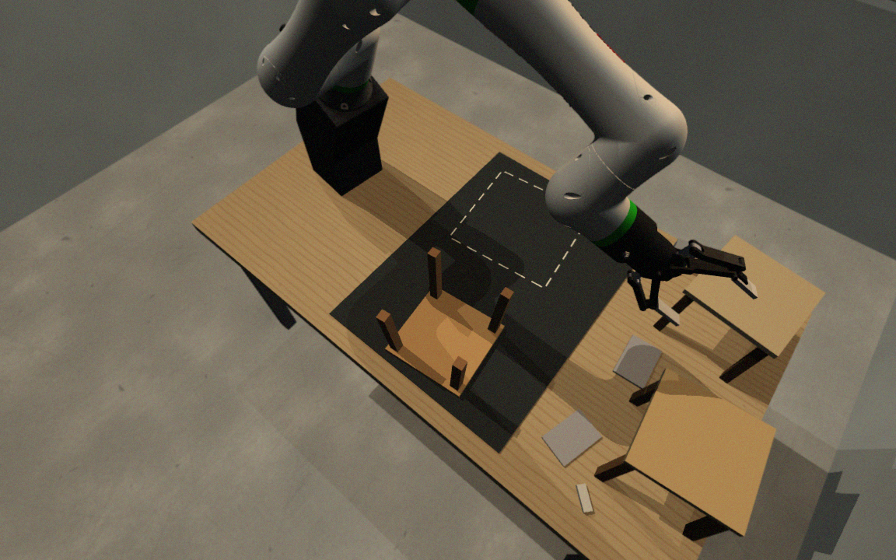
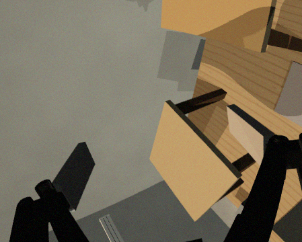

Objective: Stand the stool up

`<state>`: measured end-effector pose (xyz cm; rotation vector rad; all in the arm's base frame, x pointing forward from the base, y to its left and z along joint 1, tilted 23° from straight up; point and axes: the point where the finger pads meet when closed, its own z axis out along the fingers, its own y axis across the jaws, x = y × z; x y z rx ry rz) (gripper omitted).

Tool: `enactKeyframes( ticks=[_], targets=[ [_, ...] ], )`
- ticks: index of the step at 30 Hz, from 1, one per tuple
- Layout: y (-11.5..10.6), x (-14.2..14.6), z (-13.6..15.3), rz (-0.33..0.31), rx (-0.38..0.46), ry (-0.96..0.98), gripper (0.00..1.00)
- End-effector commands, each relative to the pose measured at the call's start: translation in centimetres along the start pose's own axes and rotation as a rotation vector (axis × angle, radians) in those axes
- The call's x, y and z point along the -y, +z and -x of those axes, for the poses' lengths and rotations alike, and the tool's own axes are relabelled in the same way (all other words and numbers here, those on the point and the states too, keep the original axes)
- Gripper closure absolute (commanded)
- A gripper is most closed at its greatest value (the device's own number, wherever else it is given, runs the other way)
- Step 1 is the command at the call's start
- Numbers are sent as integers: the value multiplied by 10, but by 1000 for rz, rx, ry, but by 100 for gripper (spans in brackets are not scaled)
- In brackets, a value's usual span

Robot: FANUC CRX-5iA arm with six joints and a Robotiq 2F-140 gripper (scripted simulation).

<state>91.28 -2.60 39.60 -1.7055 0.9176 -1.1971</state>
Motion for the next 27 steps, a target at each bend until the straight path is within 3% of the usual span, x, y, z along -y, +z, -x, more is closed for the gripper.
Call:
enactKeyframes(
  ticks=[1, 19, 27],
  targets=[
    [-1, 2, -1, -2, -1, -1, 0],
    [-2, 0, -1, 2, -1, 0, 0],
    [-51, -50, -5, 137, -3, 50, 0]
  ],
)
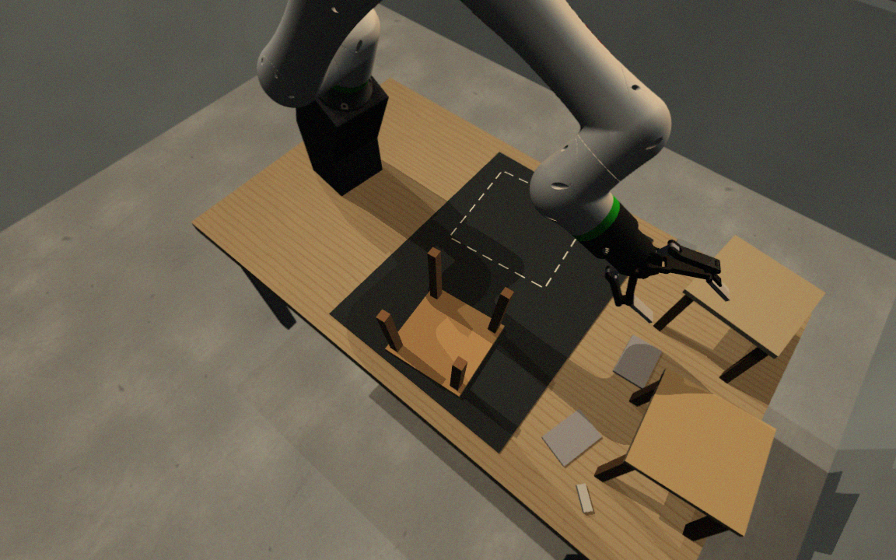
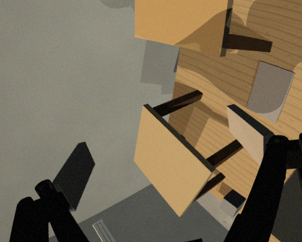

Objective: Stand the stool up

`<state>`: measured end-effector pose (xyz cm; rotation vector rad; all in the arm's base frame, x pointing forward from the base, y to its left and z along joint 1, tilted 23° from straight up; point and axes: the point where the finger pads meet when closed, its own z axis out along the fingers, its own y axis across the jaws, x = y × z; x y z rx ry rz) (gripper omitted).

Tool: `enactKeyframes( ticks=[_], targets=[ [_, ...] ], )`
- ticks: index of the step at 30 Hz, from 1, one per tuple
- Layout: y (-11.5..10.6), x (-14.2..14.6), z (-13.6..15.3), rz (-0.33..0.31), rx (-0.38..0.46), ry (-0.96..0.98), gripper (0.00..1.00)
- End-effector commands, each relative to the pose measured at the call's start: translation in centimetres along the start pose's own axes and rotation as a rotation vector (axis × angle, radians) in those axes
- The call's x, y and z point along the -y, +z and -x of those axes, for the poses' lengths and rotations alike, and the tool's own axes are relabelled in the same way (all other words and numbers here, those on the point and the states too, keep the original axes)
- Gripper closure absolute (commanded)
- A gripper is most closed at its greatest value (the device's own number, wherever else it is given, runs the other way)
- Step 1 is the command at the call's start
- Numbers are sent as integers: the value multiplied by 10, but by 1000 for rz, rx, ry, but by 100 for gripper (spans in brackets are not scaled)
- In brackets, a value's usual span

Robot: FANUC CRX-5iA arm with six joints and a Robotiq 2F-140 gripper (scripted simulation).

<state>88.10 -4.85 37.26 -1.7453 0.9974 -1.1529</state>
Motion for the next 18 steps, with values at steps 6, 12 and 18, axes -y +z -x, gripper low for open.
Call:
enactKeyframes(
  ticks=[6, 12, 18],
  targets=[
    [-51, -55, -6, 157, -7, 53, 0],
    [-72, -80, -9, 220, -10, 76, 0],
    [-135, -153, -18, 409, -18, 146, 0]
  ],
)
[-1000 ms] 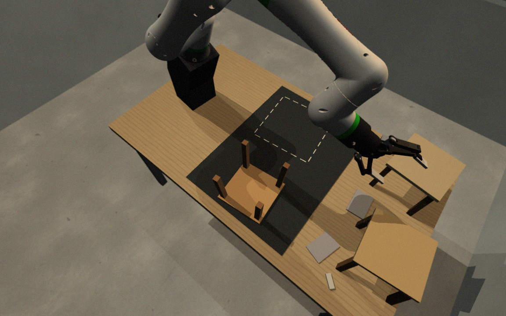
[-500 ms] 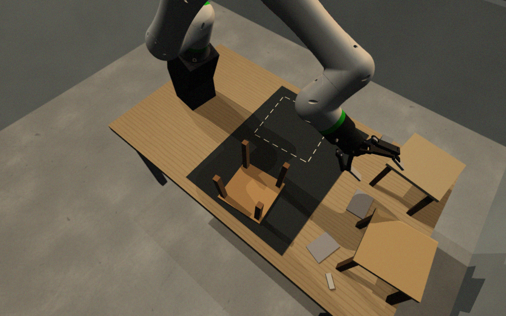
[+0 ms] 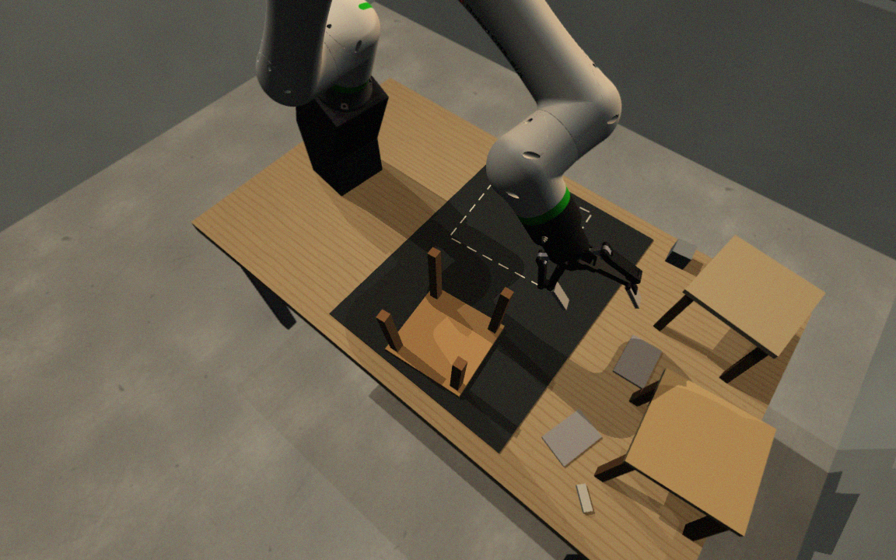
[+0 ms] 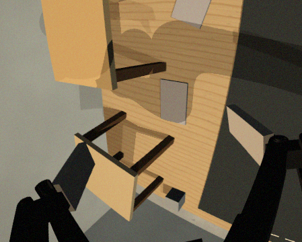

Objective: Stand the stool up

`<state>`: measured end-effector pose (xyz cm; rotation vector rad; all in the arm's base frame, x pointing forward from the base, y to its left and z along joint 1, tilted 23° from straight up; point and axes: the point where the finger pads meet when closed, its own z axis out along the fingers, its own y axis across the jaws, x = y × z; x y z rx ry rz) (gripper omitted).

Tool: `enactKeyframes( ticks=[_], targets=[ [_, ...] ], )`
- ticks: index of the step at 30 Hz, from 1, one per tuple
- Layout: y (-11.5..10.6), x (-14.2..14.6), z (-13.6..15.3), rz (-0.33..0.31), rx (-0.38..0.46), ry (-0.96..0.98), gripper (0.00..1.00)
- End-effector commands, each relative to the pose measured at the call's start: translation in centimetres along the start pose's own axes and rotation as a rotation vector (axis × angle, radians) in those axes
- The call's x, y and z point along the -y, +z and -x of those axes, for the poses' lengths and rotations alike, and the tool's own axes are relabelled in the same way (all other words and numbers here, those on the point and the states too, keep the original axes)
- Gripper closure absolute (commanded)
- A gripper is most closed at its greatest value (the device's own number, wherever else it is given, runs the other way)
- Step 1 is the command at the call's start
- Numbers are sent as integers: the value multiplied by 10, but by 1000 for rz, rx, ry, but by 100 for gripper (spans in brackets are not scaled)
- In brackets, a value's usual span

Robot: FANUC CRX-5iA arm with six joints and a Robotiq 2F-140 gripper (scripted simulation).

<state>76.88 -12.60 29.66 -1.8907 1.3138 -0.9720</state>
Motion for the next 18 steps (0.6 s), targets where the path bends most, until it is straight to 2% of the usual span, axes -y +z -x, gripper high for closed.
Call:
enactKeyframes(
  ticks=[1, 2, 3, 4, 6, 7, 9, 11, 17, 18],
  targets=[
    [-31, -67, -11, 218, -16, 75, 0],
    [-38, -81, -13, 218, -16, 75, 0],
    [-44, -97, -17, 320, -18, 112, 0],
    [-50, -110, -19, 320, -18, 112, 0],
    [-50, -110, -19, 320, -18, 112, 0],
    [-69, -151, -27, 410, -20, 145, 0],
    [-80, -175, -33, 549, -23, 197, 0],
    [-92, -203, -38, 616, -24, 221, 0],
    [-128, -283, -51, 627, -24, 226, 0],
    [-129, -285, -51, 627, -24, 226, 0]
  ],
)
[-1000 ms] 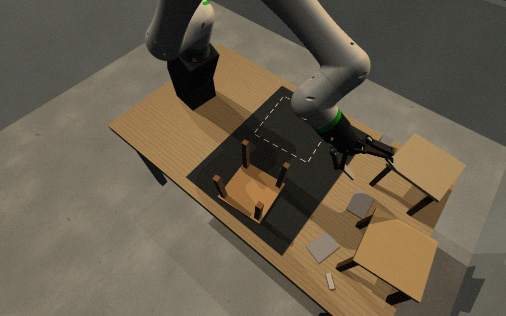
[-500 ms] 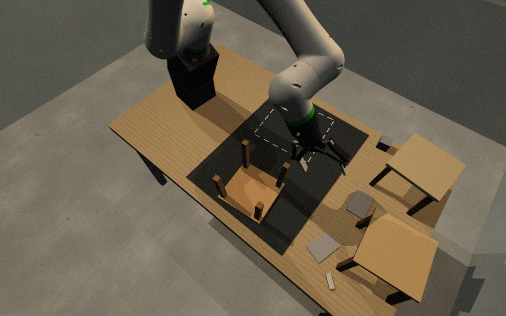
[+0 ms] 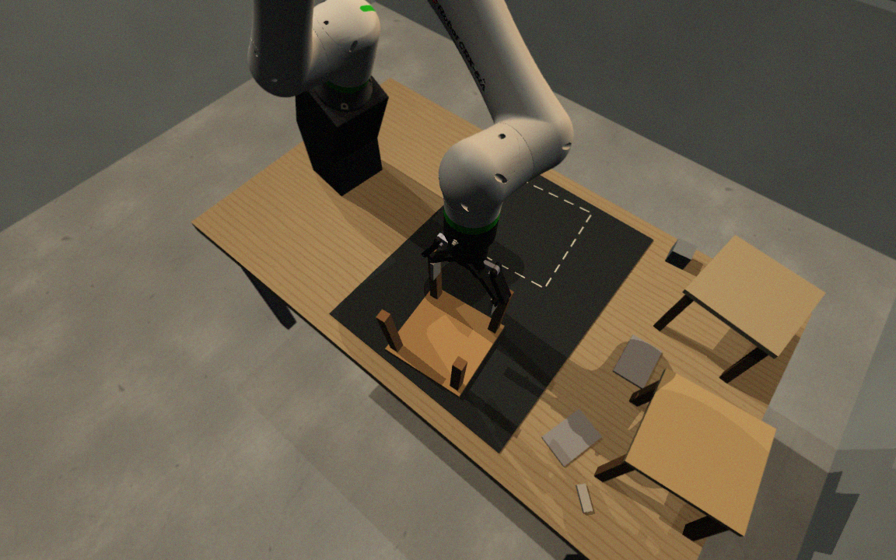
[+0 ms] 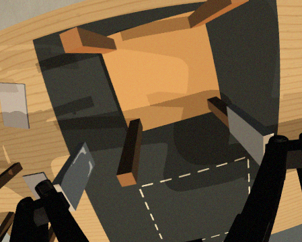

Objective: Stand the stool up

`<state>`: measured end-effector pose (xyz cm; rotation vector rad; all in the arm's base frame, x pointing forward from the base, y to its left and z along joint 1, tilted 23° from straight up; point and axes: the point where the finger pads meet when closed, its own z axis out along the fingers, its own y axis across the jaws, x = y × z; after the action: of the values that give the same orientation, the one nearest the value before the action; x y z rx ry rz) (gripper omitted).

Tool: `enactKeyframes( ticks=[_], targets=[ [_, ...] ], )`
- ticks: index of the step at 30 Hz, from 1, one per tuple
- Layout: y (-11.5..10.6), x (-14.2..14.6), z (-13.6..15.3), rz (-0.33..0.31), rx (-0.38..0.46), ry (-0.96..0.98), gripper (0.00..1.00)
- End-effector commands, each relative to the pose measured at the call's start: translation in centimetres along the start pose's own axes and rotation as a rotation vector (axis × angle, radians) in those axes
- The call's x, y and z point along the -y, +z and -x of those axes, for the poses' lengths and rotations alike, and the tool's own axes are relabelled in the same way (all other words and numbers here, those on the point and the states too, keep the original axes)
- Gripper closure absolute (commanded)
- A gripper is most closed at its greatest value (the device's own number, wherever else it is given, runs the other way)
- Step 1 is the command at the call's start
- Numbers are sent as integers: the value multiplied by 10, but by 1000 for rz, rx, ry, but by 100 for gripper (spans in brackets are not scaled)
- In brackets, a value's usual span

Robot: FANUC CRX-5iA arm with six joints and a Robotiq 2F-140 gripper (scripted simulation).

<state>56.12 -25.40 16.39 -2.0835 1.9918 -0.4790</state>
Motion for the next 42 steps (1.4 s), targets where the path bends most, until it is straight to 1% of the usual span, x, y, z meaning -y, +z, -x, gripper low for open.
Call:
enactKeyframes(
  ticks=[1, 7, 8, 10, 13, 16, 18, 19, 42],
  targets=[
    [11, -34, -15, -13, 0, -23, 0],
    [11, -34, -15, -13, 0, -23, 0],
    [11, -35, -16, -13, 0, -23, 61],
    [13, -48, -31, -13, 9, -23, 61],
    [15, -91, -76, -31, 38, -23, 61],
    [13, -115, -101, -66, 52, -25, 61],
    [13, -133, -119, -72, 53, -25, 61],
    [13, -137, -123, -72, 53, -25, 61],
    [13, -137, -124, -70, 53, -25, 61]
  ],
)
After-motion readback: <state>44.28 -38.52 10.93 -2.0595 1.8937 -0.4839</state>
